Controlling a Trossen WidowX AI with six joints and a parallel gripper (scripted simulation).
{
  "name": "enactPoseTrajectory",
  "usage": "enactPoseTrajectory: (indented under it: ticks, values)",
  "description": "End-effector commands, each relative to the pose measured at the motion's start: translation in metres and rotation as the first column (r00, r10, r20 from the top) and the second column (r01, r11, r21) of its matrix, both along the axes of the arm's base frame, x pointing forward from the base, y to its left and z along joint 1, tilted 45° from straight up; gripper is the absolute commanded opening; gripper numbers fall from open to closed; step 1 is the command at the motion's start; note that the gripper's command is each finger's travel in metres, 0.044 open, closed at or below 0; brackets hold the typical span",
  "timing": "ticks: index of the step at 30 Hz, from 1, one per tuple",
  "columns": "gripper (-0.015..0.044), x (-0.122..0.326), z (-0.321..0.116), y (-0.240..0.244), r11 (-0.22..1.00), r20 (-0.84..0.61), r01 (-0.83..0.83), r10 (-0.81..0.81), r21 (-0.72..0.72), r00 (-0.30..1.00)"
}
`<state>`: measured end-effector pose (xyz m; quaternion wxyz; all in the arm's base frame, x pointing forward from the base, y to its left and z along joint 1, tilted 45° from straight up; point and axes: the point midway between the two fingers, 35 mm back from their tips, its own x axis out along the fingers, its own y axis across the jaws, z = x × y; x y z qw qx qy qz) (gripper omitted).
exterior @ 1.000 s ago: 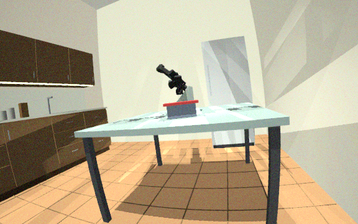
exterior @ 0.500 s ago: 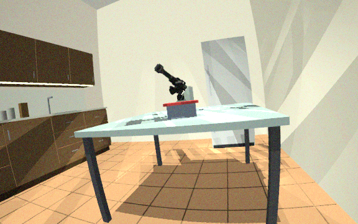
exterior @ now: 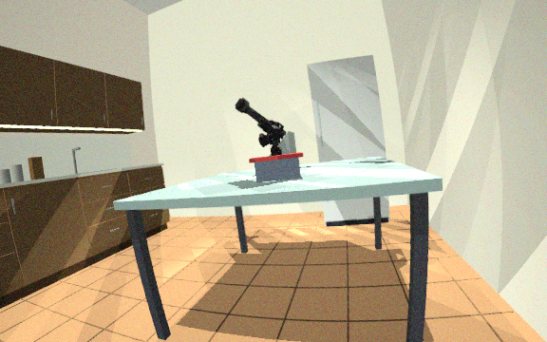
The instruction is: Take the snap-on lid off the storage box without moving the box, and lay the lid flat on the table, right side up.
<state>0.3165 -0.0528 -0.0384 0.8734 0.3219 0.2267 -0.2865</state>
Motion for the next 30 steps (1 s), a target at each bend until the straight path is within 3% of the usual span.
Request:
enactPoseTrajectory:
  ticks: [1,28,30]
  values:
    - [0.0235,0.008,-0.001,-0.002,1.0,0.009,-0.007,0.007,-0.003,1.0]
    - [0.0235,0.037,-0.027,-0.017,1.0,0.012,-0.006,0.007,-0.004,1.0]
    - [0.0202,0.037,-0.027,-0.017,1.0,0.012,-0.006,0.007,-0.004,1.0]
